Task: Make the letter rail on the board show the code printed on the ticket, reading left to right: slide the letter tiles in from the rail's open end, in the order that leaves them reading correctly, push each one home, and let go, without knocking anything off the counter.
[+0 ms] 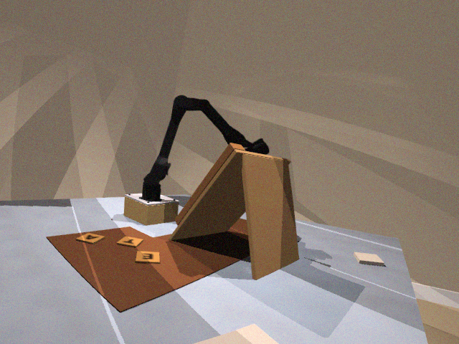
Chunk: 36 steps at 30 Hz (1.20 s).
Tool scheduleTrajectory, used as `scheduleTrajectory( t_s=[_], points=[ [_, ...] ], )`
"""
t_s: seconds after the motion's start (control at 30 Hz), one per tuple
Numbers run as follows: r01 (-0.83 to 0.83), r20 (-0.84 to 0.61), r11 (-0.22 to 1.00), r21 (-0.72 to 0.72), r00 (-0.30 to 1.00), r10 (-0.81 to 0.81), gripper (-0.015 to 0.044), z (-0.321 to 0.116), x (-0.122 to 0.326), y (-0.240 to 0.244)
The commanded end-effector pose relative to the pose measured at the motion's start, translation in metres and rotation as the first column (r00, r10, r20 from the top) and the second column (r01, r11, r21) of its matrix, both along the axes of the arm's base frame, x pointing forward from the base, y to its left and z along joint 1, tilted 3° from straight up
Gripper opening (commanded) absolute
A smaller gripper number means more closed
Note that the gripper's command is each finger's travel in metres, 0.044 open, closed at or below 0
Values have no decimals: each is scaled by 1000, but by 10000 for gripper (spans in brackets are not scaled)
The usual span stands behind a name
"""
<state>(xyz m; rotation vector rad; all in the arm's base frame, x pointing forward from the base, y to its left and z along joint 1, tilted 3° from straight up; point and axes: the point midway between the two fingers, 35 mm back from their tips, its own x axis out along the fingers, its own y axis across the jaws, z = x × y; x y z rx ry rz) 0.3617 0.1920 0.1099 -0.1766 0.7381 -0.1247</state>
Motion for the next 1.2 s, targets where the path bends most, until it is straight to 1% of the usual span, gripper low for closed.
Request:
scheduleTrajectory(
  t_s=[0.0,0.17,0.23,1.17],
  points=[
    [104,60,991,90,992,-110,0,10,9,-4],
    [206,112,958,199,966,-231,0,19,18,-9],
    [219,119,952,214,961,-248,0,21,19,-10],
    [219,119,952,213,962,-248,0,20,16,-17]
  ],
)
